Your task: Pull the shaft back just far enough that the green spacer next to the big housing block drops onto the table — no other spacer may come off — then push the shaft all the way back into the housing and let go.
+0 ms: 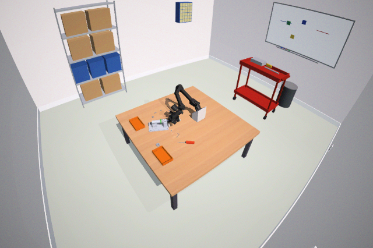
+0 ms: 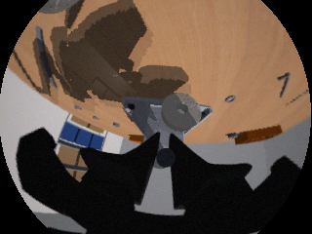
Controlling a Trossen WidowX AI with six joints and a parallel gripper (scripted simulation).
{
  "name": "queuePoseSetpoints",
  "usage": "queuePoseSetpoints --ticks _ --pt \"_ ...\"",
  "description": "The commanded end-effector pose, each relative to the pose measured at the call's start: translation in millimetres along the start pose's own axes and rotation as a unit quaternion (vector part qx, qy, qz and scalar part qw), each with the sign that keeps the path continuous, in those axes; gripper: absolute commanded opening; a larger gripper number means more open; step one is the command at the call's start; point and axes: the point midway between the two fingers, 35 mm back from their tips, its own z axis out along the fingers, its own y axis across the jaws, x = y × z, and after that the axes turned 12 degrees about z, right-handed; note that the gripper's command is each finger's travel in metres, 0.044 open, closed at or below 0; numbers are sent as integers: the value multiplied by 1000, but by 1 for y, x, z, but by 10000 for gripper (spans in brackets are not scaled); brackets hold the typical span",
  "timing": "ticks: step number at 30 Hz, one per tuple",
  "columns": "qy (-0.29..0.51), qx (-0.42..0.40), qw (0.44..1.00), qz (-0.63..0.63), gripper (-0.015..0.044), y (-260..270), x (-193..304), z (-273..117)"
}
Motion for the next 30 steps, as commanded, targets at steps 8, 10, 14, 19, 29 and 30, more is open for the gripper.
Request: queuePoseSetpoints --ticks 8,10,14,19,29,30 --pt "-1 0 1000 -2 0 2 -8 -7" --pt "-1 0 1000 -2 0 2 -9 -8" --pt "-1 0 1000 -2 0 2 -11 -10" --pt "-1 0 1000 -2 0 2 -9 -9" --pt "-1 0 1000 -2 0 2 -10 -10" --pt "-1 0 1000 -2 0 2 -10 -10"
